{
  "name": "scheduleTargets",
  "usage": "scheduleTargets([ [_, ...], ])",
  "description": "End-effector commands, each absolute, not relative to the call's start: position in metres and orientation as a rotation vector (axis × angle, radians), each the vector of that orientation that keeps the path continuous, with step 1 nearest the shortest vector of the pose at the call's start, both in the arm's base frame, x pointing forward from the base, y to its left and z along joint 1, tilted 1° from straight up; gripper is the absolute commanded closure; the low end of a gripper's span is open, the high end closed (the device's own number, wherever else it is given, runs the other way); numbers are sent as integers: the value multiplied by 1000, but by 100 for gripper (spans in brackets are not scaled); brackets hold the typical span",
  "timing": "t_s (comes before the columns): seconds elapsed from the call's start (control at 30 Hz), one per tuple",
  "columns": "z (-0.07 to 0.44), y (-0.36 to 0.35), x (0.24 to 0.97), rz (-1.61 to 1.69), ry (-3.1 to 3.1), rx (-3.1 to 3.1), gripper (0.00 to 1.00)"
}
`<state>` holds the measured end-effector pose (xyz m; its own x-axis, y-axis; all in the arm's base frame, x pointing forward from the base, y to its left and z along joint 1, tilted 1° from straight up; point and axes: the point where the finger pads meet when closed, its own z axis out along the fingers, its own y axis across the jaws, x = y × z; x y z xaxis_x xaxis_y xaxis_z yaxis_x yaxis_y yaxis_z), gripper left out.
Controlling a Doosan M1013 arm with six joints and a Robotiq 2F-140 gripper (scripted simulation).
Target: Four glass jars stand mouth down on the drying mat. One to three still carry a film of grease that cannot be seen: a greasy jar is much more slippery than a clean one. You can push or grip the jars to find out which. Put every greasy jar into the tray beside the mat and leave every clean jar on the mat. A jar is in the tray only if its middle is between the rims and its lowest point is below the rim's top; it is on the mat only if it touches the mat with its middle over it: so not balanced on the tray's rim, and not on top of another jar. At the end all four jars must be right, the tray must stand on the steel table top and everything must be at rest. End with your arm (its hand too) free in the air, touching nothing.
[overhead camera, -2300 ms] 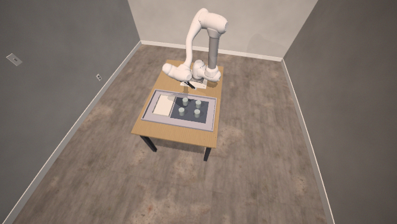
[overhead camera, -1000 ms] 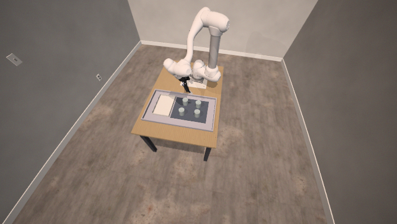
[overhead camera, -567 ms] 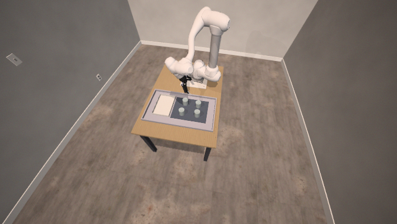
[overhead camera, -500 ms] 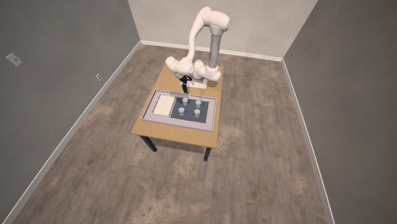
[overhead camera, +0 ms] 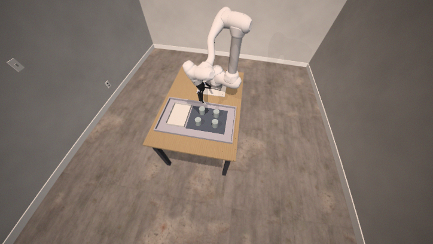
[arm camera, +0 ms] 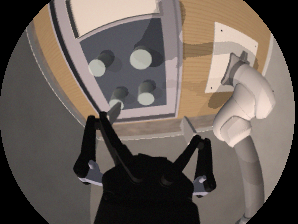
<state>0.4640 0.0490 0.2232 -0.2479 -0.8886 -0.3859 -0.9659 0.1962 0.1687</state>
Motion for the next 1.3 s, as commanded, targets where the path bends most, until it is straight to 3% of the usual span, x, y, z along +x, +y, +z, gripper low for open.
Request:
scheduleTargets([
  [0.0, 223, 50, 472, 520, 2382, -1674, 0],
  [1.27, 222, 57, 512, 274, 2882, -982, 0],
])
